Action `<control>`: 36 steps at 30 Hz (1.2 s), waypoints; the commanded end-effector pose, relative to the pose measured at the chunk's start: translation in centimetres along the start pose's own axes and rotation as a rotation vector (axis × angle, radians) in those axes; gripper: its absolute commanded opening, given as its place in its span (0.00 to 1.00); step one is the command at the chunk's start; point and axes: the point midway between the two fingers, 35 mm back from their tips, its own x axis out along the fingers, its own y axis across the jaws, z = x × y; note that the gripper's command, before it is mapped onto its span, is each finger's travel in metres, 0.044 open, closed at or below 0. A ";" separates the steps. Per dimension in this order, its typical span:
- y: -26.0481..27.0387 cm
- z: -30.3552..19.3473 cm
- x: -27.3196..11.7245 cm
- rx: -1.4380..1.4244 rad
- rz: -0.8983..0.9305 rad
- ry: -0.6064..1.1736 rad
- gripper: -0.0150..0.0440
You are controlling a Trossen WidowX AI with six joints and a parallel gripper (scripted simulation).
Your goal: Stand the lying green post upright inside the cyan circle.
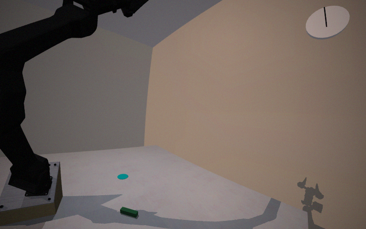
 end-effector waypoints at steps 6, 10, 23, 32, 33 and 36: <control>1.0 -3.4 0.8 0.035 0.030 0.080 0.67; 2.1 -7.5 1.3 0.074 0.060 0.185 0.65; 4.9 -21.1 0.2 0.157 0.121 0.574 0.65; 4.7 -31.5 -3.7 0.221 0.064 0.914 0.65; 4.6 -32.6 -4.3 0.228 0.051 0.952 0.65; 4.0 -35.7 -6.3 0.246 0.007 1.066 0.65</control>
